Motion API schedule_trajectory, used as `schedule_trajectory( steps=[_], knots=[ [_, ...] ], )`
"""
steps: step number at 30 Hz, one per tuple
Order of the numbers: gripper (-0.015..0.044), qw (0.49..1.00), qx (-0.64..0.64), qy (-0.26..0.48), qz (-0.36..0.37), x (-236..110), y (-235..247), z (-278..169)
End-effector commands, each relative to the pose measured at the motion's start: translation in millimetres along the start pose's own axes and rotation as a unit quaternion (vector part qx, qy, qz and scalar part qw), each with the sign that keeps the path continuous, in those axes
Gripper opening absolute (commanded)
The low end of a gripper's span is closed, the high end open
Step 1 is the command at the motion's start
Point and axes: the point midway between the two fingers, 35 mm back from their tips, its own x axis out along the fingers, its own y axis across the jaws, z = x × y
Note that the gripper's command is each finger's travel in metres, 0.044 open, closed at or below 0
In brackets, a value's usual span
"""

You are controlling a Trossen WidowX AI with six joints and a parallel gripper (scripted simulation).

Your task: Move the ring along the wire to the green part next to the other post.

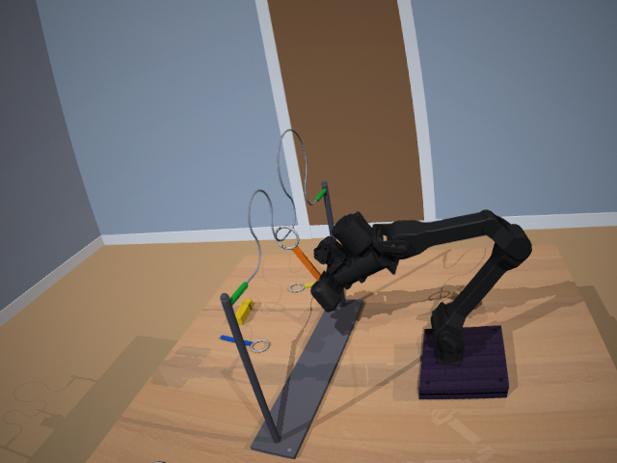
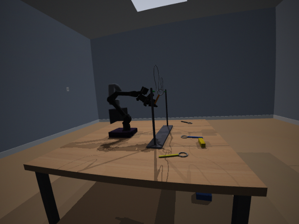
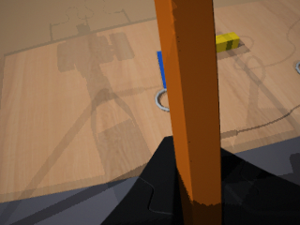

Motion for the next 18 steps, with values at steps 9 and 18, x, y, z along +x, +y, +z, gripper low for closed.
schedule_trajectory(
  steps=[9, 18],
  knots=[
    [-0.0150, 0.999, 0.041, -0.001, 0.020, -4, 22, 5],
    [-0.0150, 0.994, 0.099, 0.005, 0.053, -9, 45, 7]
  ],
)
